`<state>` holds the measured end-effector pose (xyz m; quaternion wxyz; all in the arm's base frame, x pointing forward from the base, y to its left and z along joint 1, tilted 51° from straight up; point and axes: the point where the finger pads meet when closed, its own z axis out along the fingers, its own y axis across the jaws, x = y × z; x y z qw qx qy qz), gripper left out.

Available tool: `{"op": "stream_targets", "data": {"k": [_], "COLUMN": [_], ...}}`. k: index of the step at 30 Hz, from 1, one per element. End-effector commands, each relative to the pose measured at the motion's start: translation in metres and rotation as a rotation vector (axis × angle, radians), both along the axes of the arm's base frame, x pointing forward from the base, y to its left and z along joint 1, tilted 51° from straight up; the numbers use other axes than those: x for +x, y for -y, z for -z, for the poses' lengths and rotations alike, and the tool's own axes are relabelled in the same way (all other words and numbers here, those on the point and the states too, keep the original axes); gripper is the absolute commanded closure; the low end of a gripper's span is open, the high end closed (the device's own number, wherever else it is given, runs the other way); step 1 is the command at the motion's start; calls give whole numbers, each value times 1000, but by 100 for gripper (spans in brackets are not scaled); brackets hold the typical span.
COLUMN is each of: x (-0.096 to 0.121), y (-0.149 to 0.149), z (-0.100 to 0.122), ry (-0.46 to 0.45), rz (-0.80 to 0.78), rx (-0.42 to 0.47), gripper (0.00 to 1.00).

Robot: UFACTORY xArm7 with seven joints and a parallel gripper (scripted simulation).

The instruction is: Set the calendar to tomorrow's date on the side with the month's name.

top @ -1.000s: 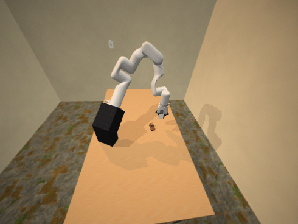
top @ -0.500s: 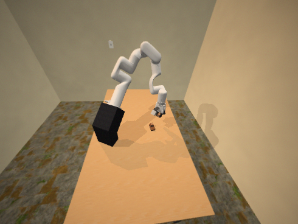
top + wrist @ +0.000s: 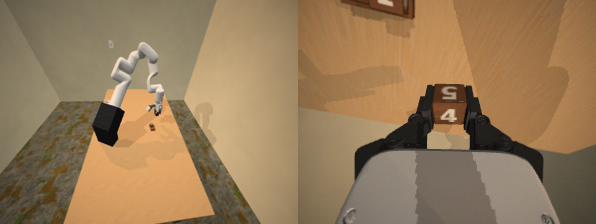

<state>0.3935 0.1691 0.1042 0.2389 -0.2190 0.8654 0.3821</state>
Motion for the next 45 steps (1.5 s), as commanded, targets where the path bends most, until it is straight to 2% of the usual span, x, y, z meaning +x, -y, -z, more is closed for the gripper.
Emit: {"op": "stream_targets", "data": {"k": [1, 2, 4, 6, 17, 20, 22, 24, 33, 36, 39, 45], "x": [-8, -8, -17, -19, -42, -43, -50, -52, -72, -72, -81, -91], "y": [-3, -3, -7, -9, -19, -20, -22, -23, -28, -28, -30, -32], "z": [-6, -6, -8, -9, -13, -14, -15, -15, -16, -16, -16, -15], "ry": [-99, -99, -196, -220, -492, -512, -594, -618, -841, -846, -950, -1068], "rz": [86, 86, 162, 181, 396, 411, 477, 496, 677, 680, 767, 865], "rx": [16, 16, 47, 55, 142, 148, 174, 181, 251, 252, 285, 322], "gripper": [71, 71, 71, 71, 71, 71, 71, 71, 71, 71, 71, 71]}}
